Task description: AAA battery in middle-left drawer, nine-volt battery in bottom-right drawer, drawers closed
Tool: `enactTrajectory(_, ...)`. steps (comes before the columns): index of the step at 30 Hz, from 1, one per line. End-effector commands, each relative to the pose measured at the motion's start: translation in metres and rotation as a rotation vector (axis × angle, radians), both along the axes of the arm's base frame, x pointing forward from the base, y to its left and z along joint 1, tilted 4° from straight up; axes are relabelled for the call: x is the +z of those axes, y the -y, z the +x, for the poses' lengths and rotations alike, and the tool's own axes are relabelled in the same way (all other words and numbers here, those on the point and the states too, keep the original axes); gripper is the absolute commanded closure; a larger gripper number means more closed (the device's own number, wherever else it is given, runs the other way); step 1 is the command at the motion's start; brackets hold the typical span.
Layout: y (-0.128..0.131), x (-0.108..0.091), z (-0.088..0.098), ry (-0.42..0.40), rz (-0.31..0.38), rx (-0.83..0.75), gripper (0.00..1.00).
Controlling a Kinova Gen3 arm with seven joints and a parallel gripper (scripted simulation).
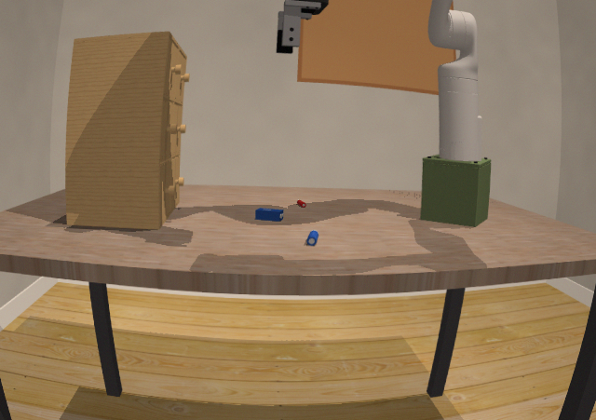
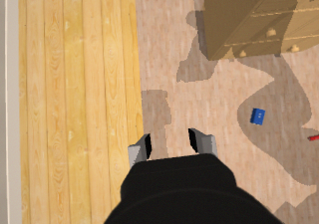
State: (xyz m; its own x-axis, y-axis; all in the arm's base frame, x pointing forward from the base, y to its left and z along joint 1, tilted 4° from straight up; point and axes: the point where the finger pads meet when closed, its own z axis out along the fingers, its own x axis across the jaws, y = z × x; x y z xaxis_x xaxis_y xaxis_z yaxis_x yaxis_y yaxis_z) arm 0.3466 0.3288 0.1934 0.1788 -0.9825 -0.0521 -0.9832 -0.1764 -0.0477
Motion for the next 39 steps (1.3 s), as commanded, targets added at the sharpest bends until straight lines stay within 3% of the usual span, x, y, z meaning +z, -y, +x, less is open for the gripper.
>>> enactTrajectory(1, -0.0034, -0.0026, -0.0021, 0.000, -0.005, -0.007, 0.00)
enactTrajectory(27, -0.0082, -0.0057, -0.0043, 0.002, -0.003, -0.038, 0.00)
enactTrajectory(39, -0.0079, -0.0098, -0.0008, 0.052, 0.001, -0.044, 0.00)
